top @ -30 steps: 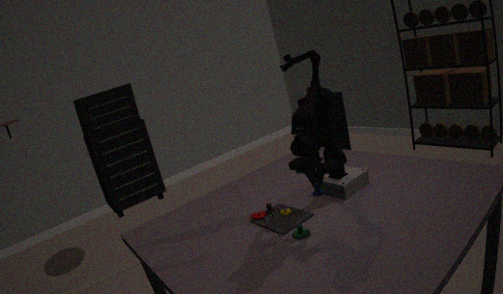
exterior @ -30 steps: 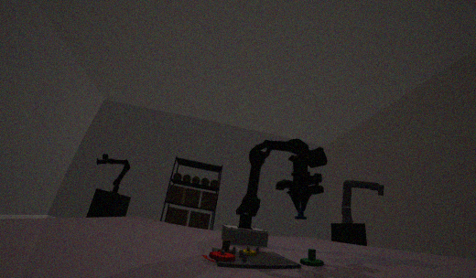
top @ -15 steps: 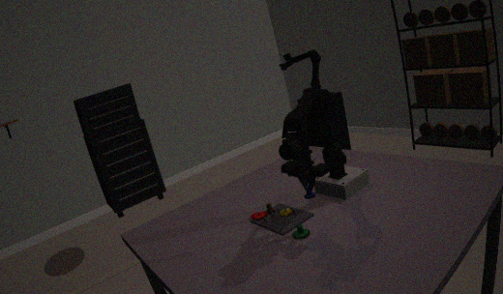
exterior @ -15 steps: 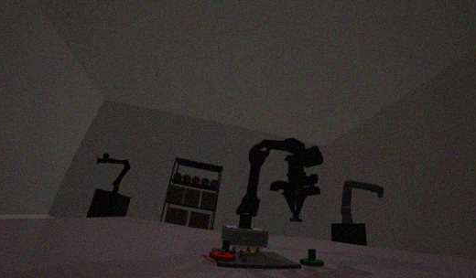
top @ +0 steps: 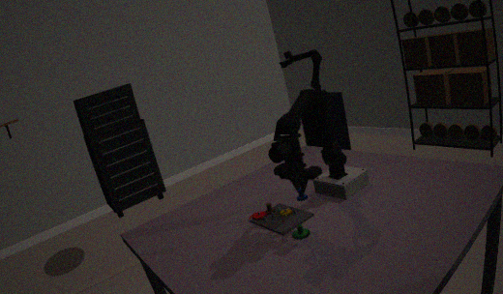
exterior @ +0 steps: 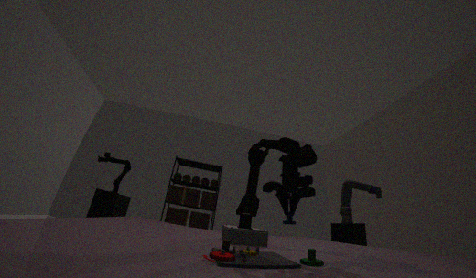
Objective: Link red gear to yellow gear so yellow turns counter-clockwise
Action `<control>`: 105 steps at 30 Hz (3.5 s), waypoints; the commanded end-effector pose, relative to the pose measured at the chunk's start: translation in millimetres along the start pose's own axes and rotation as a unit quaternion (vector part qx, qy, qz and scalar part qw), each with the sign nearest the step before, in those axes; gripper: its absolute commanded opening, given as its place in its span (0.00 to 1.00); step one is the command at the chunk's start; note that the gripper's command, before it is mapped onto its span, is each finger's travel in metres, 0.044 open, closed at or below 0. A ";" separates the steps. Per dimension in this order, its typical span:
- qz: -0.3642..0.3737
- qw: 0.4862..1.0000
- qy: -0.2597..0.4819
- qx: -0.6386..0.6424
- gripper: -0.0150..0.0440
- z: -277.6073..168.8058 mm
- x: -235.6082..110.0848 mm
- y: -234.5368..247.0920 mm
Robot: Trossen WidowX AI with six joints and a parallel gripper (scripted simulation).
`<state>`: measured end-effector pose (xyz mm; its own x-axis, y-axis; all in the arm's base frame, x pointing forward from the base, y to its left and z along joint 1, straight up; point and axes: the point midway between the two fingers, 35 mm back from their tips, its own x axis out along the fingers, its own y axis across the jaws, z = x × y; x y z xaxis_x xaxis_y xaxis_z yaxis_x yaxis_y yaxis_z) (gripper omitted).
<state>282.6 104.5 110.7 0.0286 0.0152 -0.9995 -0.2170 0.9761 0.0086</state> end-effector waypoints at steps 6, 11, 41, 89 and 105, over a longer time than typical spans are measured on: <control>0.000 1.000 0.002 -0.002 0.25 2.0 7.3 -19.7; -0.001 1.000 0.002 -0.002 0.25 3.1 10.4 -30.9; -0.005 1.000 0.001 -0.003 0.25 0.0 28.6 -98.5; -0.009 0.995 0.002 0.095 0.25 -23.4 46.5 -171.8; -0.009 0.947 0.000 0.320 0.25 -23.3 46.1 -171.6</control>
<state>298.8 -67.2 62.0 0.0287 -0.0014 -0.9996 0.3443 0.9388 0.0086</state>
